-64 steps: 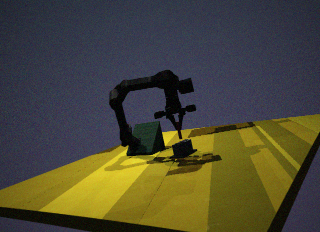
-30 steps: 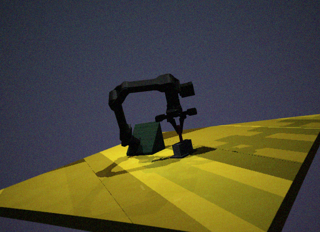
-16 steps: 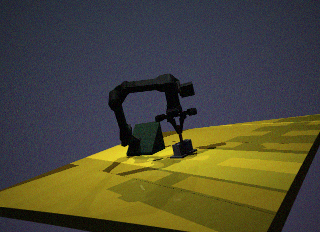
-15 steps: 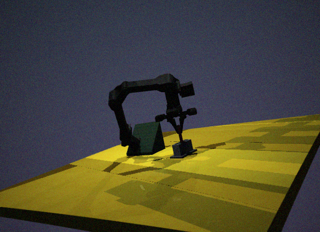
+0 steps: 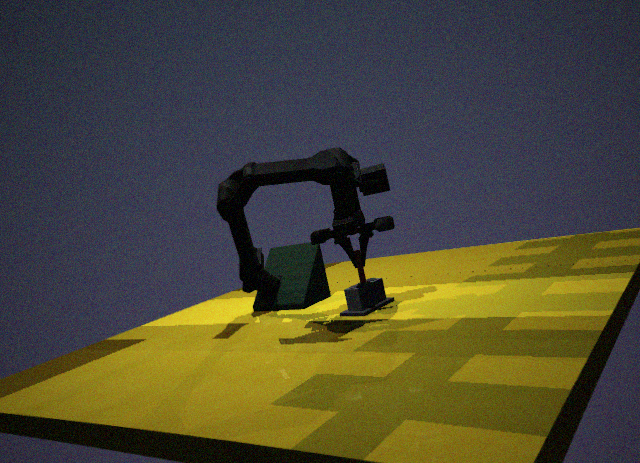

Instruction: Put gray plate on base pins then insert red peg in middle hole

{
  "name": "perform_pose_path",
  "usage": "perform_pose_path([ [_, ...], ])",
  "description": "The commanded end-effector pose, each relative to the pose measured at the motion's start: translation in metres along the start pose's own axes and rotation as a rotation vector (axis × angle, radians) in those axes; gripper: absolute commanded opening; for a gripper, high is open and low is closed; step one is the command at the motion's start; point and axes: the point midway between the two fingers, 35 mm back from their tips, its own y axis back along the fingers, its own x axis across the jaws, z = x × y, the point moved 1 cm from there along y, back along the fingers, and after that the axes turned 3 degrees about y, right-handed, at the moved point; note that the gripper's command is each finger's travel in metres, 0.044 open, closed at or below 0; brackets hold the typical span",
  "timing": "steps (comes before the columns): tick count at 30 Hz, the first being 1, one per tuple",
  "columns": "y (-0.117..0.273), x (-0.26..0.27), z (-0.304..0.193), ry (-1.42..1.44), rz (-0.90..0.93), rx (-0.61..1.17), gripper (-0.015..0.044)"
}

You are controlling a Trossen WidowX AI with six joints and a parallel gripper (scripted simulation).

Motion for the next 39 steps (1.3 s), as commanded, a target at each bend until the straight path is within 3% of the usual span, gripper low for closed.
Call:
perform_pose_path([
  [1,0.000,0.000,0.000,0.000,0.000,0.000,0.0000],
  [3,0.000,0.000,0.000,0.000,0.000,0.000,0.0000],
  [9,0.000,0.000,0.000,0.000,0.000,0.000,0.0150],
  [39,0.015,-0.002,-0.002,0.009,0.000,-0.006,0.0150],
])
